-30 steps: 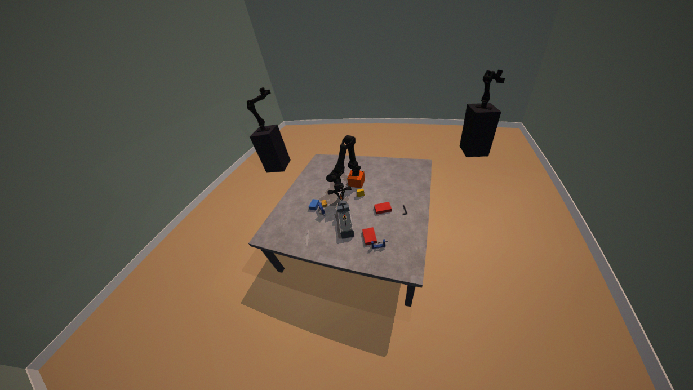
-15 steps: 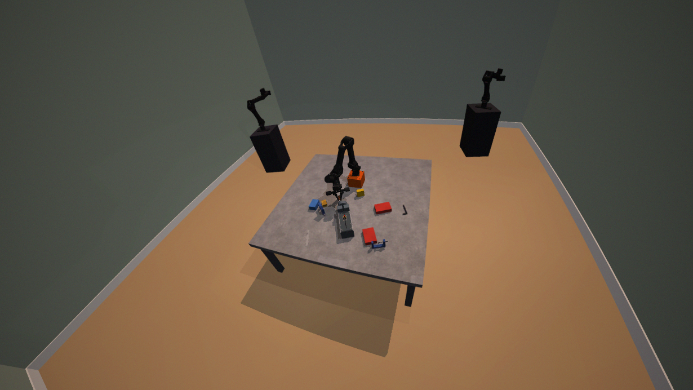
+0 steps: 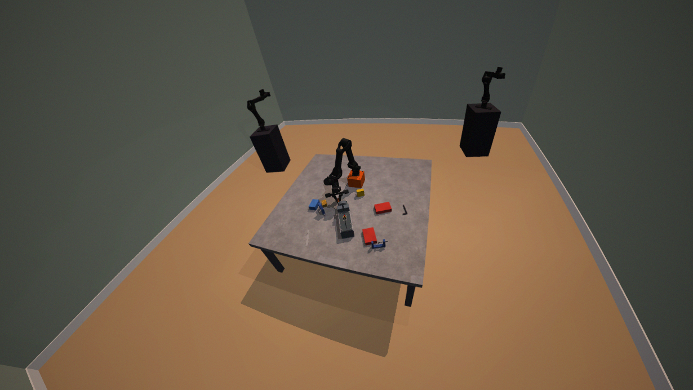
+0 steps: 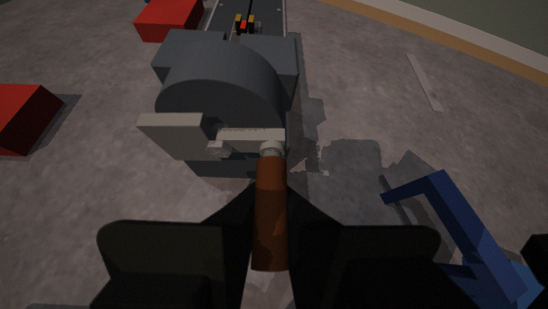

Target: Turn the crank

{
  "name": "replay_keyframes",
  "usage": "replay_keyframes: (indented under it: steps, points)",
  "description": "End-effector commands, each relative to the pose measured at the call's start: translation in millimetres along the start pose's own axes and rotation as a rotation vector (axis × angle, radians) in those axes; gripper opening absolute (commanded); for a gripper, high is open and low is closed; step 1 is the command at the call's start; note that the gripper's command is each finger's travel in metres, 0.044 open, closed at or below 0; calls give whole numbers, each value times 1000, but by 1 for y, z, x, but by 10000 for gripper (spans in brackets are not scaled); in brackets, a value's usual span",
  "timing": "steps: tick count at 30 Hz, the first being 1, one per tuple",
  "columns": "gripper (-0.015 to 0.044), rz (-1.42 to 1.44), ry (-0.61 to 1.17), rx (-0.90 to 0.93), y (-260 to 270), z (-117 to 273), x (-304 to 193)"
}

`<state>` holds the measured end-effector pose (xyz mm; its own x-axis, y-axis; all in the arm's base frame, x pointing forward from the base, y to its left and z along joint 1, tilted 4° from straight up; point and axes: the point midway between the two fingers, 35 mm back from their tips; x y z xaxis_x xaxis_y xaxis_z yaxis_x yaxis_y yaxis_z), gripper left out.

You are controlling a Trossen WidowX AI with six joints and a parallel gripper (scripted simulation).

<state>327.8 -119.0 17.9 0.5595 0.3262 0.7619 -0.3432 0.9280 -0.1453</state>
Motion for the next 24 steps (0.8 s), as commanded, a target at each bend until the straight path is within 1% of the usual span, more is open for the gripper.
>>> replay_keyframes:
  steps: [1,24]
  points:
    - [0,4,8,-4,0,-6,-6]
    - [0,2,8,-3,23,-23,-20]
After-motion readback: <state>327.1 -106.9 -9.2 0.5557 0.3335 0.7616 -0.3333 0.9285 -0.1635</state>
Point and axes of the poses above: the point midway between the two fingers, 35 mm back from their tips, its own z axis back along the fingers, its own y axis across the jaws, x = y × z, and after that the axes turned 11 degrees about z, right-handed
